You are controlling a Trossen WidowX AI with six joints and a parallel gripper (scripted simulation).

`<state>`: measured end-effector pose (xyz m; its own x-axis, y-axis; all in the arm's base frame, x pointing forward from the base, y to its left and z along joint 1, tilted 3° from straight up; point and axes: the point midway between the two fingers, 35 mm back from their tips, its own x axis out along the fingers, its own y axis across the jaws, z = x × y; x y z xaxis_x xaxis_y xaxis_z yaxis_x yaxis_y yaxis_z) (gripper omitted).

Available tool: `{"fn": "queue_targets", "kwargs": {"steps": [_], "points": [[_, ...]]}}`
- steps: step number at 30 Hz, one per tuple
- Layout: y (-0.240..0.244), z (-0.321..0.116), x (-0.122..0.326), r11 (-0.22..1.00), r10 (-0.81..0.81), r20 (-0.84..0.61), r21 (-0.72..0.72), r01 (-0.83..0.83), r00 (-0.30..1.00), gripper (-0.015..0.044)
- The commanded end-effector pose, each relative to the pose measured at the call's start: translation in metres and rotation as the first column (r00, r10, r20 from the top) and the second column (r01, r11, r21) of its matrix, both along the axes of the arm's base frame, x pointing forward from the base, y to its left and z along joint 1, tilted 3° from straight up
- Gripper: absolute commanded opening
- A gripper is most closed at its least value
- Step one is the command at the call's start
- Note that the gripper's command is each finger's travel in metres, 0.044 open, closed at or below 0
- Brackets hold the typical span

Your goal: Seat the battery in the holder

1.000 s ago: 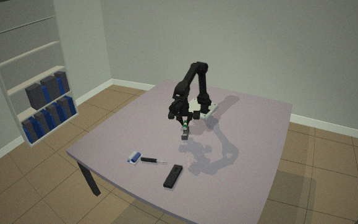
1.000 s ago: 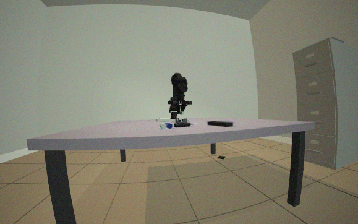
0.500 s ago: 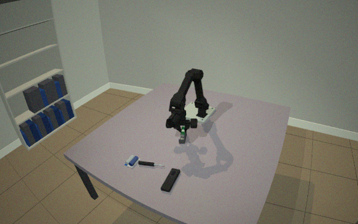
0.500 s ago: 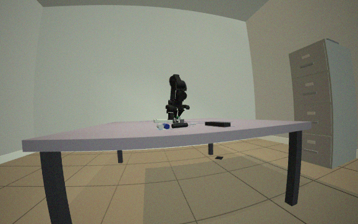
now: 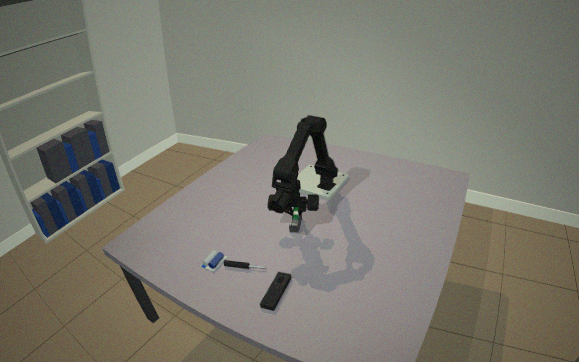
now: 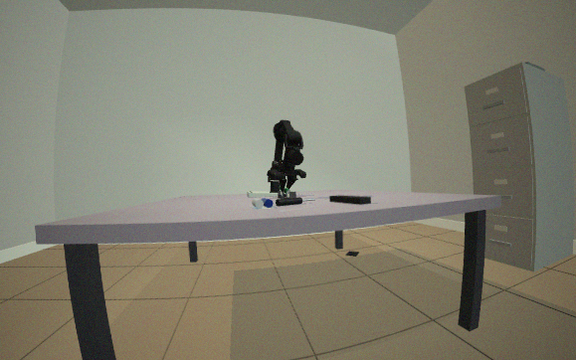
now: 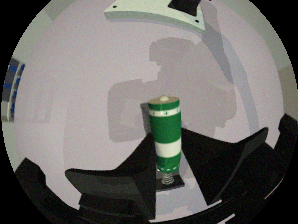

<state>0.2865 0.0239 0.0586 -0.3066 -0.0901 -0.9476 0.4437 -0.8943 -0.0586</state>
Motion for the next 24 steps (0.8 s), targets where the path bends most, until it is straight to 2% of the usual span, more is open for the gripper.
{"fn": "queue_targets", "kwargs": {"steps": [1, 24], "points": [[0.0003, -0.0006, 0.0031, 1.000, -0.005, -0.017, -0.014, 0.004, 1.000, 0.0083], [0.0039, -0.0089, 0.0093, 0.998, -0.005, -0.125, -0.061, -0.002, 0.992, 0.0083]]}}
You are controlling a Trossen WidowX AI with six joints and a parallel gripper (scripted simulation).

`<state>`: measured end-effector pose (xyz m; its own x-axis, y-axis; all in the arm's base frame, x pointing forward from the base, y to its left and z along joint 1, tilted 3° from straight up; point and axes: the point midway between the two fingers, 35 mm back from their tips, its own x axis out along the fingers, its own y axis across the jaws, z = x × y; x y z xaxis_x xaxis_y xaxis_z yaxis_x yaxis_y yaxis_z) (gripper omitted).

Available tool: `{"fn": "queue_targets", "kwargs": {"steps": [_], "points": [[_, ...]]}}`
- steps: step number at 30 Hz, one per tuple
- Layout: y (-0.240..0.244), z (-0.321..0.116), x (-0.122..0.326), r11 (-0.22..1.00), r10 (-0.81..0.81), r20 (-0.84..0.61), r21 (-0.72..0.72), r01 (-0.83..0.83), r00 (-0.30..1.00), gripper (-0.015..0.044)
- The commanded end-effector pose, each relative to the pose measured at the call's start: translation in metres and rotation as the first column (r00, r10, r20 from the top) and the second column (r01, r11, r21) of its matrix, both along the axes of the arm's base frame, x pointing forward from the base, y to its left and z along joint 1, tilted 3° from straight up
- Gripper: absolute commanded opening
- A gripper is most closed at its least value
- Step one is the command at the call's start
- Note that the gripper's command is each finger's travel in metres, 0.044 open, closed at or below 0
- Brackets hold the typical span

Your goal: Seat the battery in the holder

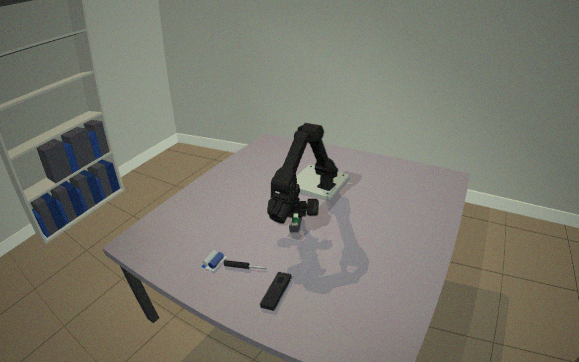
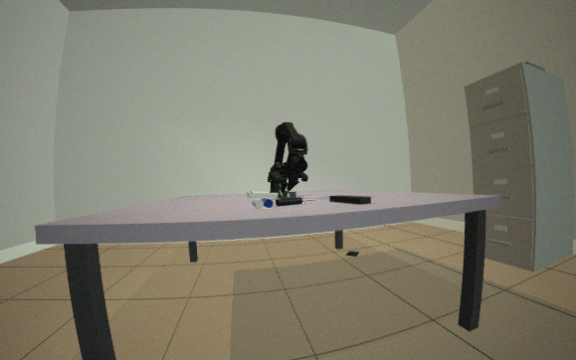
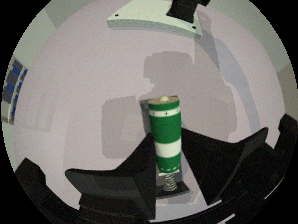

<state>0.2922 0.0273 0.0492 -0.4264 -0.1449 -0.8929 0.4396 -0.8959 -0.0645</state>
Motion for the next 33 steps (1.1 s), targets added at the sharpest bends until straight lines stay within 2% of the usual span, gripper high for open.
{"fn": "queue_targets", "kwargs": {"steps": [1, 33], "points": [[0.001, 0.000, 0.004, 1.000, -0.006, 0.005, -0.003, 0.006, 1.000, 0.0083], [0.009, 0.000, 0.022, 1.000, -0.011, -0.004, 0.005, 0.011, 1.000, 0.0083]]}}
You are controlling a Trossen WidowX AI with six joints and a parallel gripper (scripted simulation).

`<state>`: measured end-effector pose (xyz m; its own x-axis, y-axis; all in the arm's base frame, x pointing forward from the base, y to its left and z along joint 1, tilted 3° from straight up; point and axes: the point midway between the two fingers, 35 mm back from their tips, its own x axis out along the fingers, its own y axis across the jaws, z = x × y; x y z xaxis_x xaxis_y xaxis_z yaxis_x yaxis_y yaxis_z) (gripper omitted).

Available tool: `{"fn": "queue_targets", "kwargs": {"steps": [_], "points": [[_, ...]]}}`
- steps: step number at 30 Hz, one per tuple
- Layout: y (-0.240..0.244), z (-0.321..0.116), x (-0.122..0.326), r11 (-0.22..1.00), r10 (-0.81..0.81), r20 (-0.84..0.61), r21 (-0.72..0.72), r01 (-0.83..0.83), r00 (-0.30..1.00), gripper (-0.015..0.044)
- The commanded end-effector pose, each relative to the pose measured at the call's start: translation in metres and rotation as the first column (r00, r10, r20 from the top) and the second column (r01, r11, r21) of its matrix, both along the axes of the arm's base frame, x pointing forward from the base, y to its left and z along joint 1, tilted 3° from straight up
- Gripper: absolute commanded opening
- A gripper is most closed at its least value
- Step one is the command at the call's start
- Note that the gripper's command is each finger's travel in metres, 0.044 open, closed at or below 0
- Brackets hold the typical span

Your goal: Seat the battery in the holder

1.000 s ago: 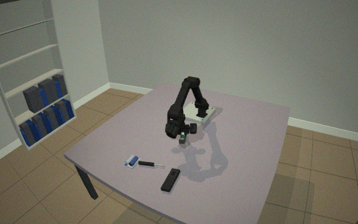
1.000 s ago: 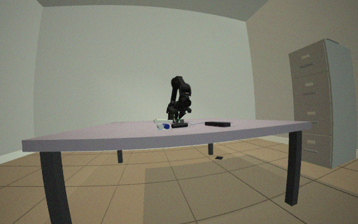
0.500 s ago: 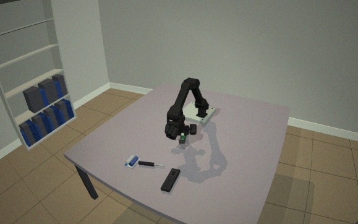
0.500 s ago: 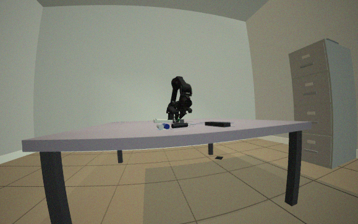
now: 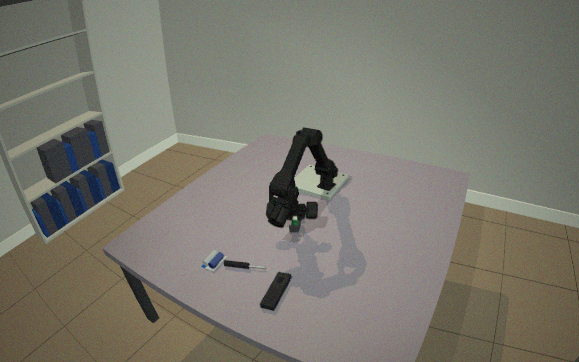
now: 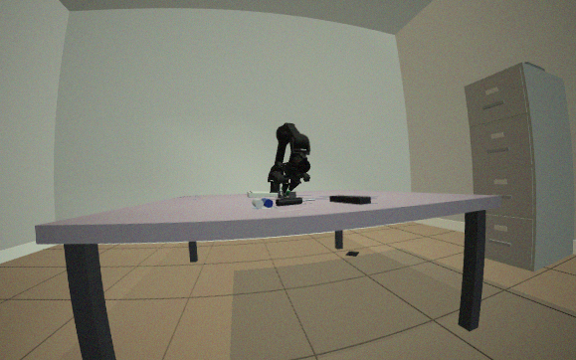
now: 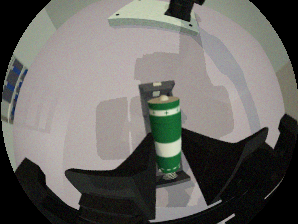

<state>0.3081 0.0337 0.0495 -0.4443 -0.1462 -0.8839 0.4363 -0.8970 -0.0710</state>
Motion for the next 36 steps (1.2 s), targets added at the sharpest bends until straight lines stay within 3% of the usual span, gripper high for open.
{"fn": "queue_targets", "kwargs": {"steps": [1, 36], "points": [[0.0029, -0.0004, 0.0063, 1.000, -0.009, 0.015, 0.007, 0.009, 1.000, 0.0083], [-0.0003, -0.0054, 0.0018, 0.995, -0.034, 0.160, 0.093, 0.019, 0.987, 0.0083]]}}
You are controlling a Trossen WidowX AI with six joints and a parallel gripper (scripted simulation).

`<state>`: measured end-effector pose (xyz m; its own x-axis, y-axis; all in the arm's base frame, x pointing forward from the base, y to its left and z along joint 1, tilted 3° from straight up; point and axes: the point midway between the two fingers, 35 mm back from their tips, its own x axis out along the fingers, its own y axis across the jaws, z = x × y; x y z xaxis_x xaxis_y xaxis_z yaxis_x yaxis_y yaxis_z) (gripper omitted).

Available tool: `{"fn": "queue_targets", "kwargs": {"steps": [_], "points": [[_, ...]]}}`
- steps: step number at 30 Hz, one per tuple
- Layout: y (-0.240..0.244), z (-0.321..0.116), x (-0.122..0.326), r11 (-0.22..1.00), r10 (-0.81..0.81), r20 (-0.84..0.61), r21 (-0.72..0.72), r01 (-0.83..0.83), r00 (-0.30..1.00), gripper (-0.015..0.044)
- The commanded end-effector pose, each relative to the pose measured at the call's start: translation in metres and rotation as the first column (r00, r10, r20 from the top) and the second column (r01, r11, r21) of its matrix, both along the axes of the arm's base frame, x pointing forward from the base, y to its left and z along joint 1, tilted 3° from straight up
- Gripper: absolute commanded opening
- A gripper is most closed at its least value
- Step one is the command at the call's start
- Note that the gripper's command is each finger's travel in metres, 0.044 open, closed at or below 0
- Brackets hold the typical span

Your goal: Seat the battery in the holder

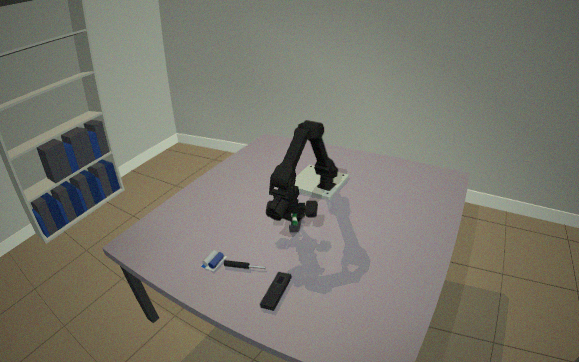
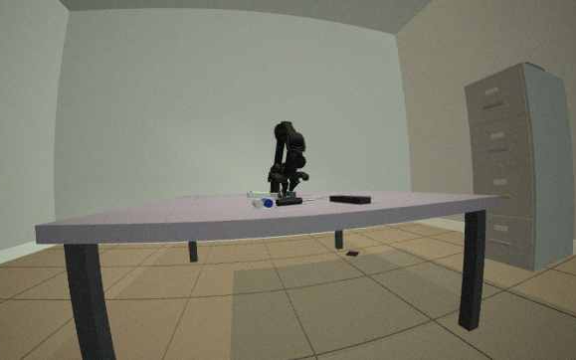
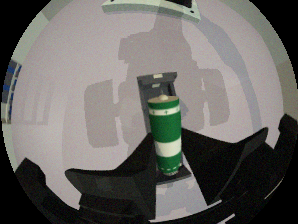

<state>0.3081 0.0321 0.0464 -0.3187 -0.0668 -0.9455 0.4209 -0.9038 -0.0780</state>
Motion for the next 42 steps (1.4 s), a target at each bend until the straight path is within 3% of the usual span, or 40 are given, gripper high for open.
{"fn": "queue_targets", "kwargs": {"steps": [1, 42], "points": [[0.0013, -0.0024, 0.0017, 1.000, 0.002, 0.027, 0.019, -0.002, 1.000, 0.0083], [-0.0022, -0.0079, -0.0055, 0.993, -0.017, 0.216, 0.114, -0.009, 0.976, 0.0083]]}}
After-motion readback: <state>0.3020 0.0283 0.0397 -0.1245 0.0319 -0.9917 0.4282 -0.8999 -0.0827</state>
